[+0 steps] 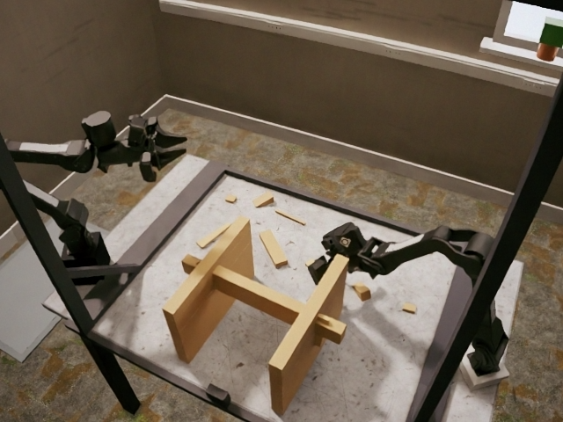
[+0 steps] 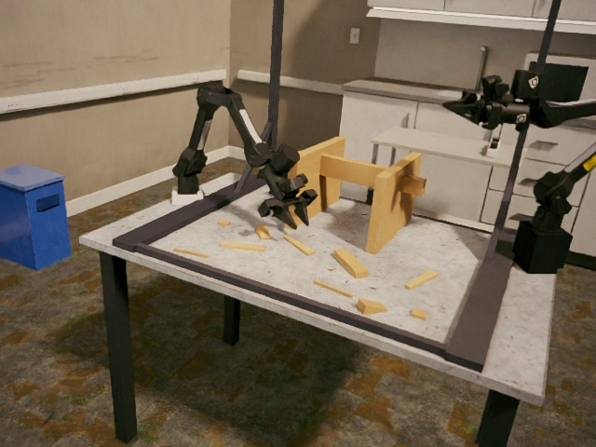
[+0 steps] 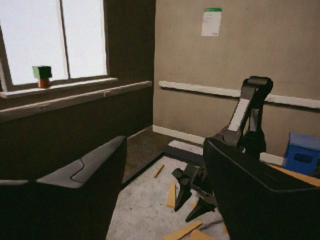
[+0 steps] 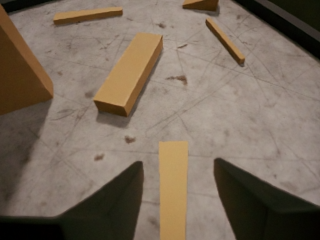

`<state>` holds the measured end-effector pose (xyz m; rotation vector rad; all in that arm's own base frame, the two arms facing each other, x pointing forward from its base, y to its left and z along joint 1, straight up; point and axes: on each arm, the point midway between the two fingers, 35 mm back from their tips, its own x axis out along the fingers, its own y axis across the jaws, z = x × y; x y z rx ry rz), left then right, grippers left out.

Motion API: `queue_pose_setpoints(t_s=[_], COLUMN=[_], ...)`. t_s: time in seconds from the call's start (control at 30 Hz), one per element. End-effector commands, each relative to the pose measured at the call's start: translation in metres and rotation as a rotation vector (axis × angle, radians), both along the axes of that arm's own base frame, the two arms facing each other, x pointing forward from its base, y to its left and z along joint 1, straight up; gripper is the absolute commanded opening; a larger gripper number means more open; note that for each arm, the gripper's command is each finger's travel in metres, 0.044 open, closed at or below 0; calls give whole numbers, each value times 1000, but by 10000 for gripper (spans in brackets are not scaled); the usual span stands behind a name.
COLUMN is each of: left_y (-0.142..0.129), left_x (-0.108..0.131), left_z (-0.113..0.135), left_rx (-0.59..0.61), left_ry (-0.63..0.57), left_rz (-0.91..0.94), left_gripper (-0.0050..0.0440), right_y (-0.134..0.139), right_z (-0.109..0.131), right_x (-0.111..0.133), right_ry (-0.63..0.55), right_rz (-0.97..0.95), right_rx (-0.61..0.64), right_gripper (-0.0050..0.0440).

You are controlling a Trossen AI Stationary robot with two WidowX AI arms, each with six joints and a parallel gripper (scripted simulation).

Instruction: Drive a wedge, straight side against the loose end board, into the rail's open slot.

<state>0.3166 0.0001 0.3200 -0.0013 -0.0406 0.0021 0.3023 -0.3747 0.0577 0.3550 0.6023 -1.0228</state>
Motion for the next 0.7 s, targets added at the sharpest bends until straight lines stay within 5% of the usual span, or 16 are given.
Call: queue_pose_setpoints(t_s=[0.0,0.37,0.67], left_y=[-1,-1,-1], left_x=[-1,-1,-1], left_z=[11,11,11], left_rx=[-4,-4,-4], left_ry=[-25,-25,-25], left_rz=[-1,-1,-1], left_gripper=[207,207,207], right_y=[0,-4,0], right_z=[-7,-9,-37], right_x=[-1,2,0], right_ry=[-4,-17,-5], right_rz=[-5,-5,-4], right_rx=[-3,-18,-5], right_gripper=[200,200,200])
